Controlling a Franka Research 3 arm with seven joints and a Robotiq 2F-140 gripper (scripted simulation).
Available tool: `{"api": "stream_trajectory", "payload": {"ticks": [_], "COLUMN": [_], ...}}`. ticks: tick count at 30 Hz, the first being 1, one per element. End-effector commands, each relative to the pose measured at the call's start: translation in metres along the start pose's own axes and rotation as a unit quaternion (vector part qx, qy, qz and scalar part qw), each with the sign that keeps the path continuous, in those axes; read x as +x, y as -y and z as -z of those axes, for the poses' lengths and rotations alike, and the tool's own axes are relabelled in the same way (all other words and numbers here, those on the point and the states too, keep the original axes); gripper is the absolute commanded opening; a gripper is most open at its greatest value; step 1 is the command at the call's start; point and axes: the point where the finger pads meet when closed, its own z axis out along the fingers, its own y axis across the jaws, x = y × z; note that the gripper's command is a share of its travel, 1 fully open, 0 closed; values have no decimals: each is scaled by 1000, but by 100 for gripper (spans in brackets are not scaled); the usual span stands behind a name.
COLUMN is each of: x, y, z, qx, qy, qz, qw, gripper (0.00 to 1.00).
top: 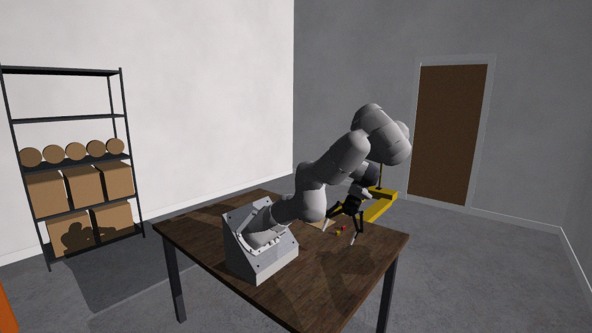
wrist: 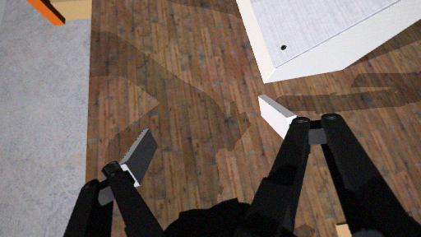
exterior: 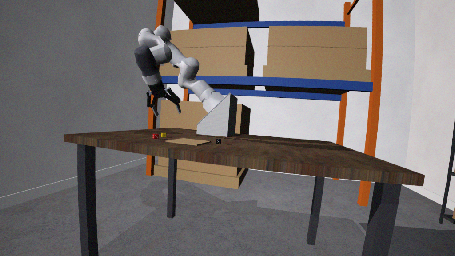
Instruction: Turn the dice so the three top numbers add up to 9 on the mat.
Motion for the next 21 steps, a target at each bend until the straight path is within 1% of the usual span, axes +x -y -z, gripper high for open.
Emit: {"api": "stream_trajectory", "payload": {"ticks": [1,6,7,8,11,15,17,18,21], "x": [-34,-60,-61,-70,-84,-102,-102,-112,-120], "y": [-1,-9,-9,-13,-20,-33,-33,-43,-53], "z": [14,37,38,46,62,85,85,99,113], "qx": [25,59,60,72,92,119,119,136,151], "qy": [57,106,108,124,152,190,190,212,233], "qz": [59,107,108,125,154,194,194,219,242], "qw": [996,987,986,982,972,955,955,943,930], "gripper": [100,100,100,100,100,100,100,100,100]}}
